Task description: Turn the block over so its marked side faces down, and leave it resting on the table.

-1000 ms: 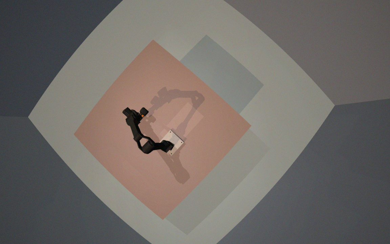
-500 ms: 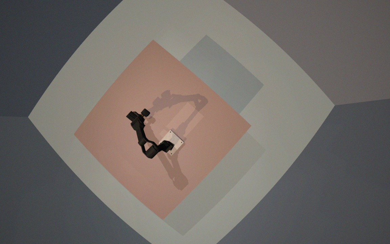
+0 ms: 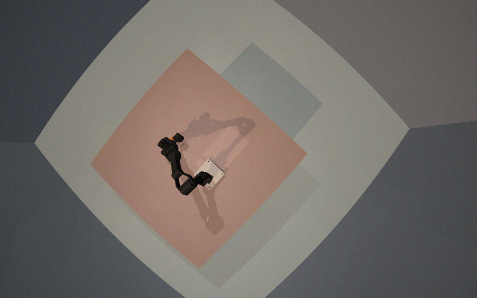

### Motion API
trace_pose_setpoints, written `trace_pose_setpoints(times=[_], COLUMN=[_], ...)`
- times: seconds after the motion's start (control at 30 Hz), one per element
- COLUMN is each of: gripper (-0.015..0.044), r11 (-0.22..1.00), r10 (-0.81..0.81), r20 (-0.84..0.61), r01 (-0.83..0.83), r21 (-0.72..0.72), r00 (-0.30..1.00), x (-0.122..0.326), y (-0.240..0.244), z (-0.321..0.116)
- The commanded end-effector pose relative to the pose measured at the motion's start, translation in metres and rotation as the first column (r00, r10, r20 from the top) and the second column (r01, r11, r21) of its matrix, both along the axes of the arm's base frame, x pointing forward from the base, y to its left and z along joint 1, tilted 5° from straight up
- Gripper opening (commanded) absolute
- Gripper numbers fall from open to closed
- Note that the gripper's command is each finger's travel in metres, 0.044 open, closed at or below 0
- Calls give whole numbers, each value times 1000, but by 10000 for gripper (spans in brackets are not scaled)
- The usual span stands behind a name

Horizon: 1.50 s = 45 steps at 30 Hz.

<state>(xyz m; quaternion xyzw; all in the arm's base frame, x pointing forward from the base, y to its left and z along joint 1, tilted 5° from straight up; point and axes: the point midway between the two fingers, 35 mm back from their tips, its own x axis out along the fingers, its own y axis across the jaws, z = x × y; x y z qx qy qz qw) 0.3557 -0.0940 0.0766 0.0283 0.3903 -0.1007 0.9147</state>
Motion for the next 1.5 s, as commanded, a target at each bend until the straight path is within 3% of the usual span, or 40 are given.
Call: trace_pose_setpoints(times=[0.0,0.57,1.17,1.47], gripper=[0,0,0,0], r11=[1000,999,995,994], r10=[6,16,43,48], r20=[29,249,464,495], r01=[-6,-4,5,7], r21=[-4,-49,-101,-109], r00=[1000,968,885,868], x=[3,12,-8,-11], y=[0,-4,2,3], z=[-13,-38,-37,-33])
